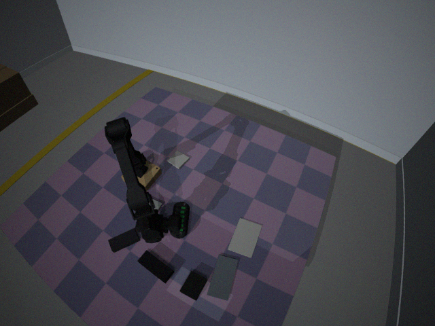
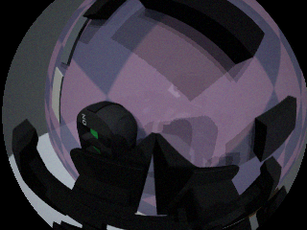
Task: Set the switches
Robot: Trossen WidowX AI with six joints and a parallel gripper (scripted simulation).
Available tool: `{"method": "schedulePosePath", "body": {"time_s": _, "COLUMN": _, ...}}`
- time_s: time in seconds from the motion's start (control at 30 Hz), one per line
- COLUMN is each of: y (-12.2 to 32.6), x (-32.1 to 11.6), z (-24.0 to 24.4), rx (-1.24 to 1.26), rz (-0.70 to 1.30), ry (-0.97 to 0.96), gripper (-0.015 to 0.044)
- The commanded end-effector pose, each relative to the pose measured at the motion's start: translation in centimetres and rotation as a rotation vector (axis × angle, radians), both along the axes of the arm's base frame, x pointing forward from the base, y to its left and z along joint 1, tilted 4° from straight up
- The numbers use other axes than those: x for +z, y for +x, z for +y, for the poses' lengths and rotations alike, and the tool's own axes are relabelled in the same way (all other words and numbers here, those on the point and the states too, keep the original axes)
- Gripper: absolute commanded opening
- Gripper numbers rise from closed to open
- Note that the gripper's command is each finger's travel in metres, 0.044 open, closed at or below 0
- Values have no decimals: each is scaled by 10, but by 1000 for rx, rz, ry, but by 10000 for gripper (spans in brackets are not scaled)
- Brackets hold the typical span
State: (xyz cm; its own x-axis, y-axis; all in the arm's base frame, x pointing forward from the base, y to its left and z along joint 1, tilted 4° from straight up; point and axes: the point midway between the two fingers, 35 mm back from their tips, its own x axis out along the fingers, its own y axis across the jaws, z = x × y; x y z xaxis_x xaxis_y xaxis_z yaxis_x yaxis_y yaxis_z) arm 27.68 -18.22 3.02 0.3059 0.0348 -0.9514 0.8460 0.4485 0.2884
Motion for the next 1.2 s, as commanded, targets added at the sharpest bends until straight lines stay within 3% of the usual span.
{"method": "schedulePosePath", "body": {"time_s": 0.0, "y": -1, "x": -7, "z": 2, "rx": 6, "rz": 4, "ry": 8, "gripper": 0}}
{"method": "schedulePosePath", "body": {"time_s": 1.17, "y": 10, "x": -7, "z": 7, "rx": 6, "rz": 3, "ry": 8, "gripper": 0}}
